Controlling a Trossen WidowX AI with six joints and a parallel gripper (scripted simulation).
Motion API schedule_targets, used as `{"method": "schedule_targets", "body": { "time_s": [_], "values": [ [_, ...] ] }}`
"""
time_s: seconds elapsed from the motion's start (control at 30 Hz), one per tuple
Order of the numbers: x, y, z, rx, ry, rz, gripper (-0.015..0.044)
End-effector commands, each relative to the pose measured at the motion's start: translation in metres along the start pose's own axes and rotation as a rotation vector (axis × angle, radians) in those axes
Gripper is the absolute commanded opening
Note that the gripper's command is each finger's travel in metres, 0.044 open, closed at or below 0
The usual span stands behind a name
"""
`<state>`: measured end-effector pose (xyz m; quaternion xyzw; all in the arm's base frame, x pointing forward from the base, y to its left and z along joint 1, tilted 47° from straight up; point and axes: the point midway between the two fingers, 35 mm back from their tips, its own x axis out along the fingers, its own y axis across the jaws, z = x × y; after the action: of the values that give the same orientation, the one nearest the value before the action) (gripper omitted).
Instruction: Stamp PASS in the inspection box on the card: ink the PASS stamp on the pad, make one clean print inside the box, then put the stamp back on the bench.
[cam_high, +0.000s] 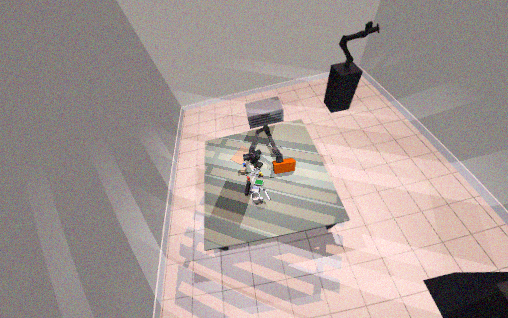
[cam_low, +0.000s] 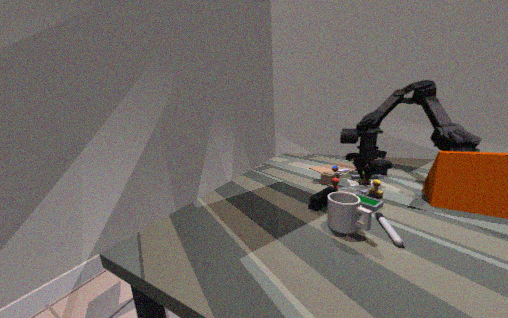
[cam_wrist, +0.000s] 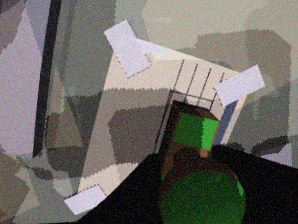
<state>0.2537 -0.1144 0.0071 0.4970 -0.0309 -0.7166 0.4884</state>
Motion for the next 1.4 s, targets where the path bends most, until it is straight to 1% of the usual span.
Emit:
{"method": "schedule_targets", "body": {
  "time_s": [0.0, 0.93, 1.37],
  "values": [
    [0.0016, 0.0007, 0.0008, 0.002, -0.004, 0.002, 0.0],
    [0.0015, 0.0007, 0.0008, 0.002, -0.004, 0.002, 0.0],
    [-0.0045, 0.0007, 0.0006, 0.002, -0.003, 0.001, 0.0]
  ]
}}
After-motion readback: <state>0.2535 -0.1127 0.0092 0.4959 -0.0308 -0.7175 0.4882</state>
